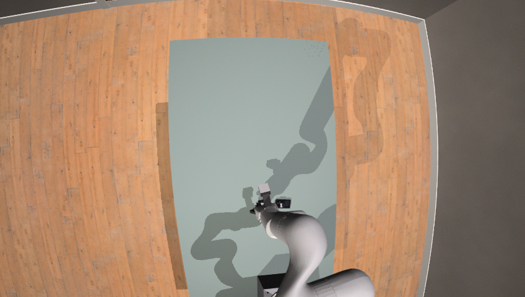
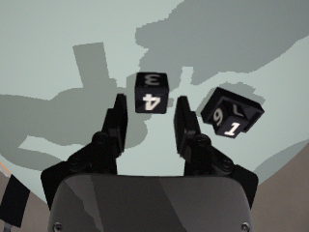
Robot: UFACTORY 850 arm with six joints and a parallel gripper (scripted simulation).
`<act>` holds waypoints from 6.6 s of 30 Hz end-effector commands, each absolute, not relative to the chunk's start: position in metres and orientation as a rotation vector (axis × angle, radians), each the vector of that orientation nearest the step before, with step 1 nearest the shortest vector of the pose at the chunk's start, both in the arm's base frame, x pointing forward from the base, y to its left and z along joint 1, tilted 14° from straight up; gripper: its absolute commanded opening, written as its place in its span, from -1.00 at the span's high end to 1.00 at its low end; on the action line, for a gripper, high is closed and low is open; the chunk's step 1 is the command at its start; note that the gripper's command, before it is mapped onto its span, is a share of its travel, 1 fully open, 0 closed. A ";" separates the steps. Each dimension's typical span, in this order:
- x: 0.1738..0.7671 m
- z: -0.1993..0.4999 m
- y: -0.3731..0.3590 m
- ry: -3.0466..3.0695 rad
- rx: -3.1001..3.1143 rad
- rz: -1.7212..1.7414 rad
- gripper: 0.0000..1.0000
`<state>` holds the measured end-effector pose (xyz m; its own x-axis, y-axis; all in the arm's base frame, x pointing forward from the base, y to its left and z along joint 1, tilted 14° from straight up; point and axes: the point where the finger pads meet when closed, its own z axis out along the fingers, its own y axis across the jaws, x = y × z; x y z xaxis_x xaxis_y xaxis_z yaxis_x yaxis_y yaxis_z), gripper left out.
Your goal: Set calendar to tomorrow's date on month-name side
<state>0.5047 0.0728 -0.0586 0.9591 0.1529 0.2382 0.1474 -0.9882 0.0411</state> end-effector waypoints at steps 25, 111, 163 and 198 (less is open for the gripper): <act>0.500 -0.037 0.073 0.237 3.086 0.380 0.05; 0.483 -0.020 0.071 0.237 2.735 1.606 0.05; 0.484 -0.045 0.070 0.232 2.623 1.804 0.05; 0.495 -0.090 0.070 0.232 2.623 1.804 0.05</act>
<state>0.4945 0.0701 -0.0882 0.3517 0.0911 0.9317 0.1473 -0.9882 0.0410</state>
